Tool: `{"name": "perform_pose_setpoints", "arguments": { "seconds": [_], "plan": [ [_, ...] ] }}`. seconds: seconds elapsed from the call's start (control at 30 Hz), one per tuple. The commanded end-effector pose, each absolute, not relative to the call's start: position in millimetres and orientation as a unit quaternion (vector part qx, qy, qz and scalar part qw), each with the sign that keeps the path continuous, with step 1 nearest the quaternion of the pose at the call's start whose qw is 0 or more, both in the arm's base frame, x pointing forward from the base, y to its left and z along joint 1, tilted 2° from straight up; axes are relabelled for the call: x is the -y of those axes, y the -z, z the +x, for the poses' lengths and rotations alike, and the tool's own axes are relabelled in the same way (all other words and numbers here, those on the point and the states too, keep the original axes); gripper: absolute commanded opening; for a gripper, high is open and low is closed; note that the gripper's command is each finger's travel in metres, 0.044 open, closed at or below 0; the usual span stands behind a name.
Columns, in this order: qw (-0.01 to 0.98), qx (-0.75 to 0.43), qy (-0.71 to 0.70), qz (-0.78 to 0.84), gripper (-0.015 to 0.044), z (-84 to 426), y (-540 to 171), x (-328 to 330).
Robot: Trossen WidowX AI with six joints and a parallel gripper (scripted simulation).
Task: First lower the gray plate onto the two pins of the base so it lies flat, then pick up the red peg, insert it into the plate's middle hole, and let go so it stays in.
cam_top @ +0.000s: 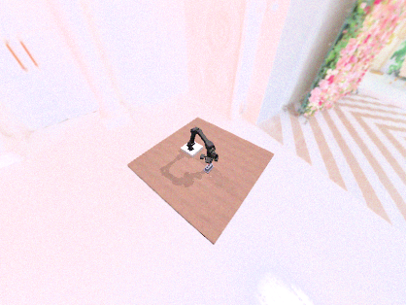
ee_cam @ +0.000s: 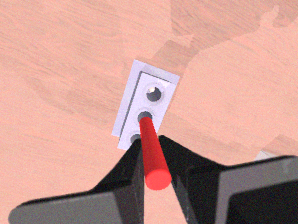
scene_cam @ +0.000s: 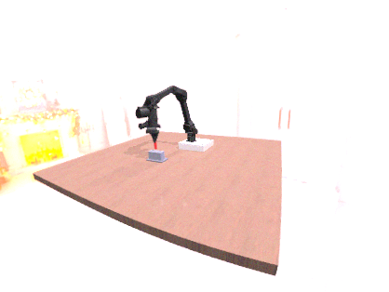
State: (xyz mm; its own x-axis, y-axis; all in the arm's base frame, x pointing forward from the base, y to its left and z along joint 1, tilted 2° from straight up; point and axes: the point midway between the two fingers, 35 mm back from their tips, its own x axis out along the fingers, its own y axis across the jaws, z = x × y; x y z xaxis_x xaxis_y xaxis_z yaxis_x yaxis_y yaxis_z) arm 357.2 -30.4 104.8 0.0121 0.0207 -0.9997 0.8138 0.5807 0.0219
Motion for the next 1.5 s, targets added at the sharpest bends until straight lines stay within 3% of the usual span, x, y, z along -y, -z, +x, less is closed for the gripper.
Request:
{"name": "perform_pose_setpoints", "arguments": {
  "seconds": [0.0,1.47],
  "plan": [
    [0.63,-0.629,0.316,0.329,0.0,356,-105,30],
    [0.63,-0.629,0.316,0.33,0.0,356,-88,30]
  ]
}}
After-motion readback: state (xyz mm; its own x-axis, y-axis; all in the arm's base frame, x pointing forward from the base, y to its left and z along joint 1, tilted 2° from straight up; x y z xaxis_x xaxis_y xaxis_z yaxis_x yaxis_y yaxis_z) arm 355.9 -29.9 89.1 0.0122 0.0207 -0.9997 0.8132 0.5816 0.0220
